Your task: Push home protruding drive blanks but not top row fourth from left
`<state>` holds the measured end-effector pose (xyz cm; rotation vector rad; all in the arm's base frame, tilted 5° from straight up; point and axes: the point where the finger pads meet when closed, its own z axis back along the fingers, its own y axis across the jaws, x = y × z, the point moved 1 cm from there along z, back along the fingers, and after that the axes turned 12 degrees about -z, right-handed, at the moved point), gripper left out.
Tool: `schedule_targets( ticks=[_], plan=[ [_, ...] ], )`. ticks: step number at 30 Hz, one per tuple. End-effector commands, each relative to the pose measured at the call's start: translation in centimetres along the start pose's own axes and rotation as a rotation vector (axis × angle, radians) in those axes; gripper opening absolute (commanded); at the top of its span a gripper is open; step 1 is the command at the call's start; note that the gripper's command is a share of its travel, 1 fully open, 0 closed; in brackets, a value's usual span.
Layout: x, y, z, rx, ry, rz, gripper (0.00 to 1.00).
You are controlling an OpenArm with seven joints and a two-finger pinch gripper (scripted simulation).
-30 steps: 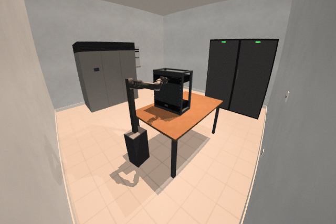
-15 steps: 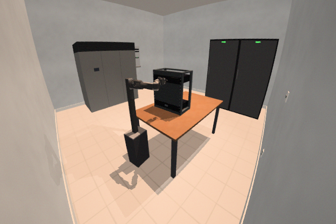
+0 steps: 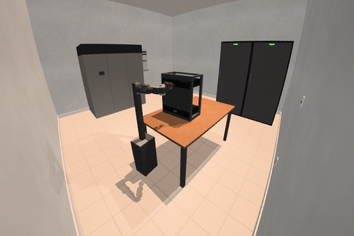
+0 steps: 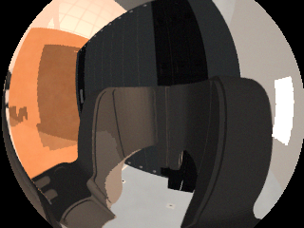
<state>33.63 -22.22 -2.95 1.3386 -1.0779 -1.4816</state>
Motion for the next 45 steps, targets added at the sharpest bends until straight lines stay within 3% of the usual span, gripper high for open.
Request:
schedule_targets(
  ticks=[1, 18, 45],
  plan=[
    [0.1, 0.2, 0.2, 0.012, -0.006, -0.004, 0.00],
    [0.1, 0.2, 1.4, 0.012, -0.006, -0.004, 0.00],
    [0.2, 0.2, 1.7, 0.011, -0.003, -0.003, 0.00]
  ],
)
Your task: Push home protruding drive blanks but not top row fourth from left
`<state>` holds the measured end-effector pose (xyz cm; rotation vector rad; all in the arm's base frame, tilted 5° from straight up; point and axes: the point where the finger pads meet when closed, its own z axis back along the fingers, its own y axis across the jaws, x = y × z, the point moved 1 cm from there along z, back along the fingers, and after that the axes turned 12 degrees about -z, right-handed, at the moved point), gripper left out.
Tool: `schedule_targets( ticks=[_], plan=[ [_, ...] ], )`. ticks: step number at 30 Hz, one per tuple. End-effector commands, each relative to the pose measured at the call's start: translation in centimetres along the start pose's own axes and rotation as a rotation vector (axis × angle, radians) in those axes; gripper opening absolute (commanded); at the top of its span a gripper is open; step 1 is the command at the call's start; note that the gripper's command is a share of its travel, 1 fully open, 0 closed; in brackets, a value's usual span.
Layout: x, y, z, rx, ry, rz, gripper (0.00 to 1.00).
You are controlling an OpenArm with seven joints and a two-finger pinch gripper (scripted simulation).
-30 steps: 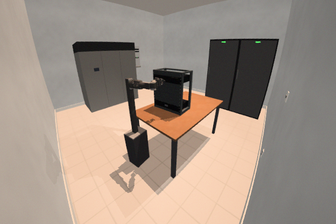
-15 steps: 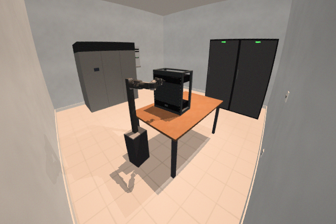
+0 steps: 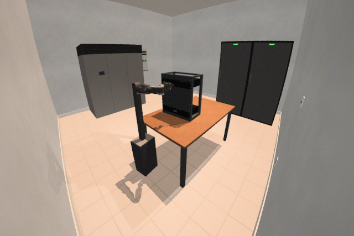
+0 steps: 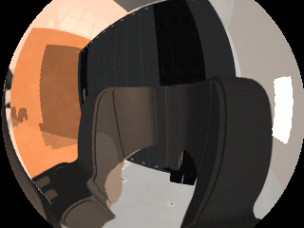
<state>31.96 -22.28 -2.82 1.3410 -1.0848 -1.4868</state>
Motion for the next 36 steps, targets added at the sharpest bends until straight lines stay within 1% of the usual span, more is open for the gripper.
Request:
schedule_targets(
  ticks=[1, 6, 9, 12, 14, 19, 21, 23, 26, 36],
  plan=[
    [0.1, 0.1, 0.0, 0.006, 0.003, 0.000, 0.00],
    [1.0, 0.1, 0.0, 0.006, 0.001, 0.001, 0.00],
    [2.2, 0.2, 0.0, 0.006, 0.001, 0.001, 0.00],
    [4.2, 0.2, 0.1, 0.006, 0.000, 0.002, 0.00],
    [4.2, 0.2, 0.1, 0.006, 0.000, 0.002, 0.00],
    [8.7, 0.3, 0.2, 0.006, -0.001, 0.002, 0.00],
    [10.1, 0.3, 0.2, 0.006, -0.002, 0.002, 0.00],
    [11.0, 0.3, 0.2, 0.006, -0.002, 0.002, 0.00],
    [11.5, 0.3, 0.3, 0.006, -0.001, 0.002, 0.00],
    [11.5, 0.3, 0.1, 0.006, -0.001, 0.002, 0.00]
  ],
)
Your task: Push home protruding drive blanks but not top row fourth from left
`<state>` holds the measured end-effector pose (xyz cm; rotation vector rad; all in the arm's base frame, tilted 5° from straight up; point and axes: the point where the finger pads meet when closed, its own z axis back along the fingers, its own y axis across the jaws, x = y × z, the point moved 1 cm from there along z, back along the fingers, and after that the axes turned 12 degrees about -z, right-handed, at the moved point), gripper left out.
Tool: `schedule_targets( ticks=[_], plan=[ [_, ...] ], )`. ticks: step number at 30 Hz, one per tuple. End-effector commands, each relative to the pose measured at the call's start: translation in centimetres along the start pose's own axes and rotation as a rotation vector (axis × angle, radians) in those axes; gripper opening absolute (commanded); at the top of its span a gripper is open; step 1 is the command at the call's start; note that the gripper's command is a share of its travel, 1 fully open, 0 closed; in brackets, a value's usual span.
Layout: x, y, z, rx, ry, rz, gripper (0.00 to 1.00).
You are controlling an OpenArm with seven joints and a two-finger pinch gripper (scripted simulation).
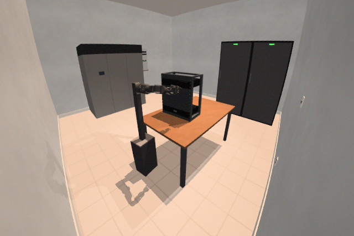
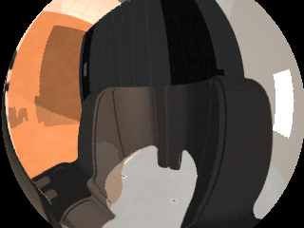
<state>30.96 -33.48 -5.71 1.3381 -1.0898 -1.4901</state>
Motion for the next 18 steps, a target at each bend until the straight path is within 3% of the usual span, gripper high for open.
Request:
schedule_targets(
  ticks=[1, 18],
  plan=[
    [-0.1, 0.1, -0.1, 0.004, 0.004, 0.001, 0.00],
    [-0.1, 0.1, -4.2, 0.005, 0.004, -0.001, 0.00]
  ],
)
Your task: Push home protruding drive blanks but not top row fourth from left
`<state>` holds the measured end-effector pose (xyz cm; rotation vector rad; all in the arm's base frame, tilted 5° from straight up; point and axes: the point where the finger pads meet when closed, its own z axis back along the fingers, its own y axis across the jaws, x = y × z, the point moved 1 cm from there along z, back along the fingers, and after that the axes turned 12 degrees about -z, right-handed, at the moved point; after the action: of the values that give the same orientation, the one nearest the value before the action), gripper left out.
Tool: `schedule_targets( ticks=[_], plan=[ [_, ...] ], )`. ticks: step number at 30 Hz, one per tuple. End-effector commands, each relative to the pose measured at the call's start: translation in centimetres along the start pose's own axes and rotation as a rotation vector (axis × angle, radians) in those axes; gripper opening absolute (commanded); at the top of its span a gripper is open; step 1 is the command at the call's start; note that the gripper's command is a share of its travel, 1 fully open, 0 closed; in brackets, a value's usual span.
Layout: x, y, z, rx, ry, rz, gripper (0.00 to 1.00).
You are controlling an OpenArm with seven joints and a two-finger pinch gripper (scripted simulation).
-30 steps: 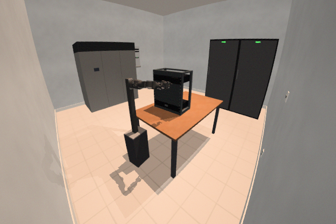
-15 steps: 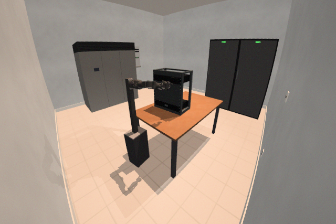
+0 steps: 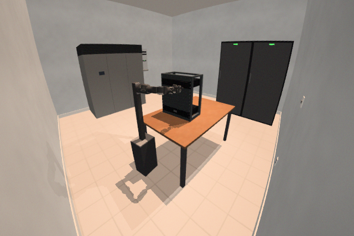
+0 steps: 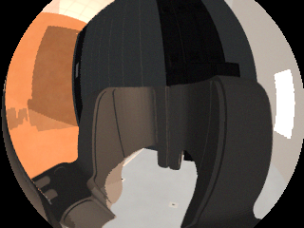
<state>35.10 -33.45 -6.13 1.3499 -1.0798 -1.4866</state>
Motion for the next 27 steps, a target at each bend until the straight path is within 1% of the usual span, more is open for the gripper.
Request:
schedule_targets(
  ticks=[1, 9, 27],
  plan=[
    [0.1, 0.4, -0.3, 0.005, -0.008, 0.006, 0.00],
    [0.1, 0.4, -1.2, 0.004, -0.007, 0.006, 0.00],
    [0.0, 0.4, -2.2, 0.003, -0.002, 0.006, 0.00]
  ],
)
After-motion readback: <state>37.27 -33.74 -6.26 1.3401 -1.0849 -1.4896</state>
